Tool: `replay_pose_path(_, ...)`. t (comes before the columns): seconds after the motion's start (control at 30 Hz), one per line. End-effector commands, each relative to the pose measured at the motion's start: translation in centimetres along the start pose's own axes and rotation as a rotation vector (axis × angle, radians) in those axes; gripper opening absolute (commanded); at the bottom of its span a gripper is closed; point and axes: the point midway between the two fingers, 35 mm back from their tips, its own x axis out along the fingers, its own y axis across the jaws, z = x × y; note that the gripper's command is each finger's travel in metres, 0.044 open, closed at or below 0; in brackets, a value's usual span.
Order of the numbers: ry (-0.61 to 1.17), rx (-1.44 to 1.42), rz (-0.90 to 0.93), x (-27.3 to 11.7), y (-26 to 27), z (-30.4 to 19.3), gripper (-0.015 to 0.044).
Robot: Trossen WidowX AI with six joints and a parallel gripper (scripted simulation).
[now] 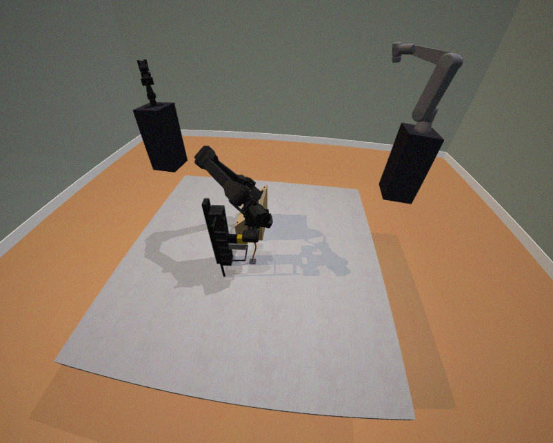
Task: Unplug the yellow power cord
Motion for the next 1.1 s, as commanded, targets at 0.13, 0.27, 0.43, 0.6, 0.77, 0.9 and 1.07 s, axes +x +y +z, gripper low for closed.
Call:
replay_pose_path(0.13,0.011,-0.019,-0.001,-0.6,0.0,0.0,0.016)
replay_pose_path(0.27,0.011,-0.019,-0.001,-0.6,0.0,0.0,0.016)
replay_pose_path(0.43,0.011,-0.019,-0.001,-0.6,0.0,-0.7,0.016)
replay_pose_path(0.6,0.011,-0.019,-0.001,-0.6,-0.1,-1.5,0.016)
replay_pose_path(0.77,0.011,-0.019,-0.001,-0.6,-0.1,-2.3,0.016)
replay_pose_path(0.9,0.012,-0.019,-0.001,-0.6,0.0,-3.0,0.016)
replay_pose_path(1.07,0.012,-0.019,0.0,-0.6,0.0,-3.8,0.016)
